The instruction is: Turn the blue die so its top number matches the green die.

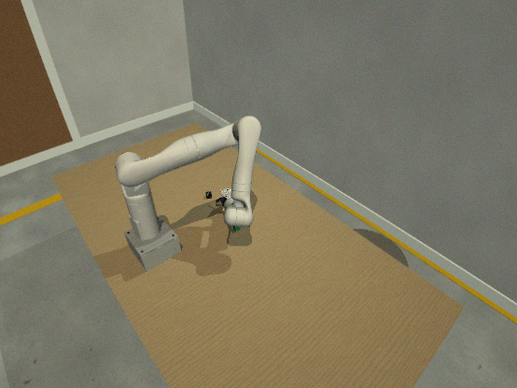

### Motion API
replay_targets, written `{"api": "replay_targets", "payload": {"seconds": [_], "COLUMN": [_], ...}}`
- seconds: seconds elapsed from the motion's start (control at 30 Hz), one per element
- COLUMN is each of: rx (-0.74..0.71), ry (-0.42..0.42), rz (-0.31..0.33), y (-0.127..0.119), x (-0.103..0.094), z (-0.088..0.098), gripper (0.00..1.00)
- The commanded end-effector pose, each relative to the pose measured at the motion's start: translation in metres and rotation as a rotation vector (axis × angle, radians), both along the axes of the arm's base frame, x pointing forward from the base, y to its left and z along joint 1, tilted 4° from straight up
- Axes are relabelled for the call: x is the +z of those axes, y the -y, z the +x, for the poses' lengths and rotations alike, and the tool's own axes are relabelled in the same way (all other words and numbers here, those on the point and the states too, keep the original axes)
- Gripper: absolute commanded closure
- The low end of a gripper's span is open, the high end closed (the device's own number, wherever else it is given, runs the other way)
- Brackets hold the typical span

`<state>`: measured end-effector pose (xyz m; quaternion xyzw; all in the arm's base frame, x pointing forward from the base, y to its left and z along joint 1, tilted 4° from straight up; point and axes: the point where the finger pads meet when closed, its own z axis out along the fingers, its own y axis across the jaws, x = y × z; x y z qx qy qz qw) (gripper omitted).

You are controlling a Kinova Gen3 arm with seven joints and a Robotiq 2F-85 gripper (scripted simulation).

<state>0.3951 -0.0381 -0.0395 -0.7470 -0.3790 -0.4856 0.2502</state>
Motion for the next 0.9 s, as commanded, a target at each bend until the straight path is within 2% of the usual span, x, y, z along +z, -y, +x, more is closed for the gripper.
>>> {"api": "replay_targets", "payload": {"seconds": [0.0, 0.87], "rx": [0.0, 0.0], "ry": [0.001, 0.001], "rz": [0.0, 0.0], "y": [0.0002, -0.0001], "x": [0.0006, -0.0046], "z": [0.0004, 0.0006], "gripper": [0.79, 0.79]}}
